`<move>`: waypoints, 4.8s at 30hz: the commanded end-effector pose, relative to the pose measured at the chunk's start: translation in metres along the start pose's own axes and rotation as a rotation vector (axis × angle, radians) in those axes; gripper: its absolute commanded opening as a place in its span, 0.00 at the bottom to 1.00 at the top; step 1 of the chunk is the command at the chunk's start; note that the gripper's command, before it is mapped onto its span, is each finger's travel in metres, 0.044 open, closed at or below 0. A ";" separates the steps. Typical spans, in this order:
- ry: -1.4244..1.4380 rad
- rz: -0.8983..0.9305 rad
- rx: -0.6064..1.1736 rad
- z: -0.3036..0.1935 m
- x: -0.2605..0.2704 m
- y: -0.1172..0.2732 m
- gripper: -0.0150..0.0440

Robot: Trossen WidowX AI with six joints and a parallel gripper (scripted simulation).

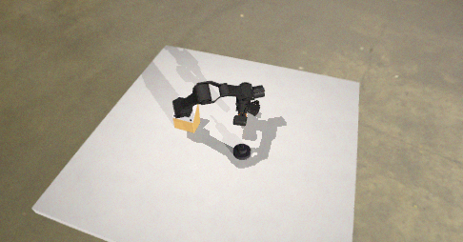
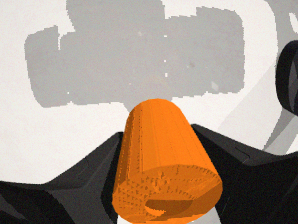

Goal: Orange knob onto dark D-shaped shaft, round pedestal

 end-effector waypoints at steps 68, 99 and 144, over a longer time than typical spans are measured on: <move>0.000 -0.026 0.025 -0.001 -0.142 0.069 0.25; -0.004 -0.039 0.034 -0.009 -0.168 0.037 0.25; 0.205 -0.036 0.038 -0.009 -0.168 0.037 0.25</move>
Point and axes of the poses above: the point midway between the two fingers, 35 mm back from their tips, its own y axis back along the fingers, its own x axis across the jaws, z = x × y, the point moved 8 cm from there along y, back along the fingers, and after that the axes turned 14 degrees about y, right-handed, at the moved point
